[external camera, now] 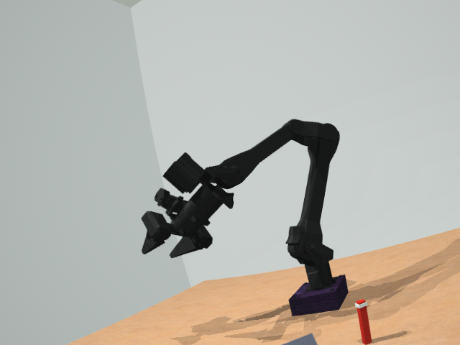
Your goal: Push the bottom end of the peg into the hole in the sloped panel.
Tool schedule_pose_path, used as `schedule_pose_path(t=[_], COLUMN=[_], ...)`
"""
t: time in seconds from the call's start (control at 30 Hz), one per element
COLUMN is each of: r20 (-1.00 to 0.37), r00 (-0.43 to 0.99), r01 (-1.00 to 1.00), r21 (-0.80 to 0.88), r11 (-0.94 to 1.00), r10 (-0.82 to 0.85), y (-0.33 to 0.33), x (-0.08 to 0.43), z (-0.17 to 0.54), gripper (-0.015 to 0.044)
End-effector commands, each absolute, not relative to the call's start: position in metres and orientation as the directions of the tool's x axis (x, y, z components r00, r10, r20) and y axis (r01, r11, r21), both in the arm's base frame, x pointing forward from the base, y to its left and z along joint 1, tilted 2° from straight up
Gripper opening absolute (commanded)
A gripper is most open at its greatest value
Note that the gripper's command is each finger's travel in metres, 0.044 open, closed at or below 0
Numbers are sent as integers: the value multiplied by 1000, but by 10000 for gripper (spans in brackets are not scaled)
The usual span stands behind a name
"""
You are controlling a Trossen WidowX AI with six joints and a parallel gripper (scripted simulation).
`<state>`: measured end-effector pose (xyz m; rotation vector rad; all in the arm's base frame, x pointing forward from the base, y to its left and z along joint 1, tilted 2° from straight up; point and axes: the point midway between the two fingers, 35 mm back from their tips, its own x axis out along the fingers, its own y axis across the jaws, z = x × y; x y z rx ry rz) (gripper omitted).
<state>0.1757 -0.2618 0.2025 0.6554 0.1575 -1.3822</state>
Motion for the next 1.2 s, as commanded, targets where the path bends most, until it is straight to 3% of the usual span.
schedule_pose_path(t=[0.0, 0.57, 1.17], r20=[-514, -639, -760], r00=[259, 399, 463], r01=[950, 899, 700], r21=[286, 131, -4], r11=[121, 419, 715], r10=[-818, -658, -457], y=[-252, -199, -127], x=[195, 252, 294], z=[196, 174, 153], gripper=[440, 440, 440])
